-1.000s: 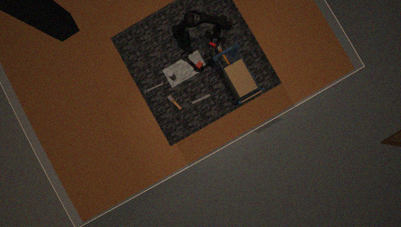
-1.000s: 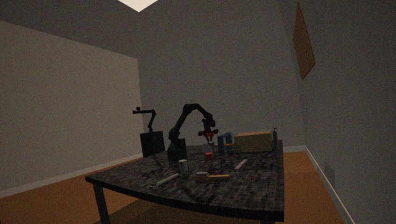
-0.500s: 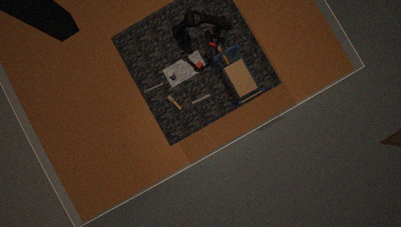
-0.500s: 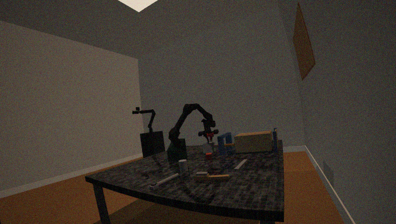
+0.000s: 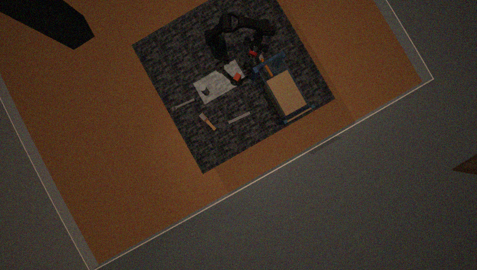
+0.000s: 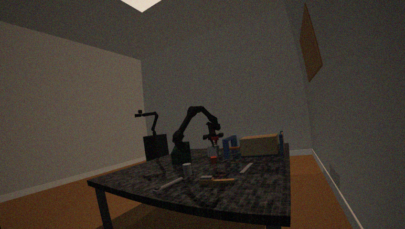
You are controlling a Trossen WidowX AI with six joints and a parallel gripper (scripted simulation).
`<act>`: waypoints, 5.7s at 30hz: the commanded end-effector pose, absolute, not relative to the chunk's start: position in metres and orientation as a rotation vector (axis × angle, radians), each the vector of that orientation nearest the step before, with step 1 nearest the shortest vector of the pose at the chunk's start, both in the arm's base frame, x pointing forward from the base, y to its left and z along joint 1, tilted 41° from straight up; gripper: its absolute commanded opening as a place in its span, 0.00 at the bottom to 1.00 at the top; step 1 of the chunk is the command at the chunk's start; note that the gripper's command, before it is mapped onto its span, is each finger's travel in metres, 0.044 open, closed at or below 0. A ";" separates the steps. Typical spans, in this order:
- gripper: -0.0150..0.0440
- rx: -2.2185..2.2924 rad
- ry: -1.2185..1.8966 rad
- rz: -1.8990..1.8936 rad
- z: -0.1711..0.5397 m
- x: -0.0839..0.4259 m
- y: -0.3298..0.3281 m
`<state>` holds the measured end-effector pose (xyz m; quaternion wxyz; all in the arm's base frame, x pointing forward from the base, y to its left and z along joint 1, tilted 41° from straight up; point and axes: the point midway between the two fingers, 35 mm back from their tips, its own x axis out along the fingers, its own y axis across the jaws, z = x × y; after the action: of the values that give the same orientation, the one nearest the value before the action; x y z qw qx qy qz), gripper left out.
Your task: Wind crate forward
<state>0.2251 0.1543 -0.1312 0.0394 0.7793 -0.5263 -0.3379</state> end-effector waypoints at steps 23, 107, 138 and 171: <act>0.25 2.389 -1.605 -1.033 -0.135 0.226 0.151; 0.25 2.404 -2.048 -0.817 -0.134 0.207 0.139; 0.25 2.361 -2.422 -0.583 -0.133 0.190 0.136; 0.57 2.359 -2.453 -0.559 -0.140 0.188 0.129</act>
<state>0.1879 0.1290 -0.1403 -0.1529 0.6759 -0.7029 -0.1601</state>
